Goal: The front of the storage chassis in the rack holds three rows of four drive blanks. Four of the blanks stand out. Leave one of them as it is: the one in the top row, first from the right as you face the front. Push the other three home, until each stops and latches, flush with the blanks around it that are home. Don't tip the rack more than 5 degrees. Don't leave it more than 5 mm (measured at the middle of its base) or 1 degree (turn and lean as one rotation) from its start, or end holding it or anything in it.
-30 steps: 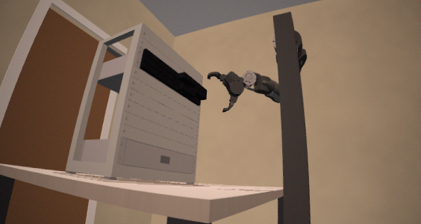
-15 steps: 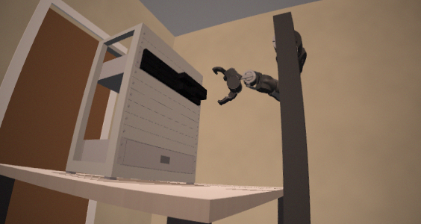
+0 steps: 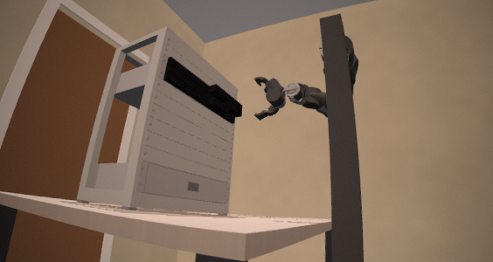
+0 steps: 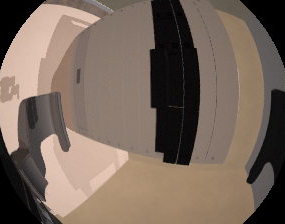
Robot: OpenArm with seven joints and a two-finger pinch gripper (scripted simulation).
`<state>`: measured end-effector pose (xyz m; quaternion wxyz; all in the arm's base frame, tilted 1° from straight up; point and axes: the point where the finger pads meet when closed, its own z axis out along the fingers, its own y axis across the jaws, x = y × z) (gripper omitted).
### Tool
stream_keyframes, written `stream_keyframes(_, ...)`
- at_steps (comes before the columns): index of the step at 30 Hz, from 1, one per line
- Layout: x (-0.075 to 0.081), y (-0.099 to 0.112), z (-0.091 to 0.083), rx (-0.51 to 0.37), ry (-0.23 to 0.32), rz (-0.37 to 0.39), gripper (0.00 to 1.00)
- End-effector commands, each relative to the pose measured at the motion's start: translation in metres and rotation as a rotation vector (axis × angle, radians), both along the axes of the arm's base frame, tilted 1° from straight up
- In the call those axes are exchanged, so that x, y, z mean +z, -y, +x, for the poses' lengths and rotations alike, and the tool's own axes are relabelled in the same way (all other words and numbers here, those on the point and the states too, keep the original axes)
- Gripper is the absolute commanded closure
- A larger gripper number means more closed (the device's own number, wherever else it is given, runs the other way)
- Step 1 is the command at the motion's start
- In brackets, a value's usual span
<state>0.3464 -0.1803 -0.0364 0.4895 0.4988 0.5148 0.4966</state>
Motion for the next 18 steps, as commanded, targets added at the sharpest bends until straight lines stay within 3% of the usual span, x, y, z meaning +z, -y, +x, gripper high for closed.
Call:
stream_keyframes(1, 0.0053, 0.0033, -0.0004, -0.014, 0.023, 0.006, 0.00)
stream_keyframes(18, 0.0093, 0.0092, -0.0010, -0.038, 0.041, 0.018, 0.00)
